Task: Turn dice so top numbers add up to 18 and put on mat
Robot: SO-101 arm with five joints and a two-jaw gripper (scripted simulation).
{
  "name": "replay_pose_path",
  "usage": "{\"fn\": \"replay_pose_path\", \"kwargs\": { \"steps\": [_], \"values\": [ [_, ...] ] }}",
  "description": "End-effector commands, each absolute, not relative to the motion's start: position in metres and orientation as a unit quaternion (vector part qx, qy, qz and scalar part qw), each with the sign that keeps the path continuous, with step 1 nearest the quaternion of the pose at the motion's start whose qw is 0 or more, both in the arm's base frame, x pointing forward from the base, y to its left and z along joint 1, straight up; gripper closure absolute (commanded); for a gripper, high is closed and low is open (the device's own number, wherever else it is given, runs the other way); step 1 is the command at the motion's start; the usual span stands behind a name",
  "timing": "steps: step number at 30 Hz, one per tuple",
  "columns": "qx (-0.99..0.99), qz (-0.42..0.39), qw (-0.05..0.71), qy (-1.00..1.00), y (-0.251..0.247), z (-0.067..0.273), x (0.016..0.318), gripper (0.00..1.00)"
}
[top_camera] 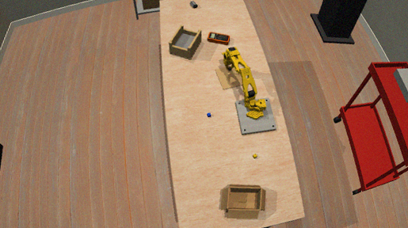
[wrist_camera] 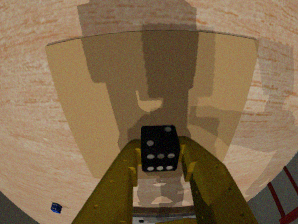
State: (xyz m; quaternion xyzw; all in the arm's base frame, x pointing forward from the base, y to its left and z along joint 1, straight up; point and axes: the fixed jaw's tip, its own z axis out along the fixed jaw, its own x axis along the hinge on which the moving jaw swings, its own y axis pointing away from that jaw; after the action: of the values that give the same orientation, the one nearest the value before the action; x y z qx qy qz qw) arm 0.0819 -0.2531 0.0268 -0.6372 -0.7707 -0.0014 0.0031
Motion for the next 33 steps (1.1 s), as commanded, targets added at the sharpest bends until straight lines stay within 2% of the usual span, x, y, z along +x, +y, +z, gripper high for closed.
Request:
{"fn": "replay_pose_path", "kwargs": {
  "steps": [1, 33],
  "values": [
    [-0.64, -0.01, 0.015, -0.768, -0.25, 0.022, 0.079, 1.0],
    [-0.64, -0.01, 0.015, -0.768, -0.25, 0.01, 0.079, 1.0]
  ]
}}
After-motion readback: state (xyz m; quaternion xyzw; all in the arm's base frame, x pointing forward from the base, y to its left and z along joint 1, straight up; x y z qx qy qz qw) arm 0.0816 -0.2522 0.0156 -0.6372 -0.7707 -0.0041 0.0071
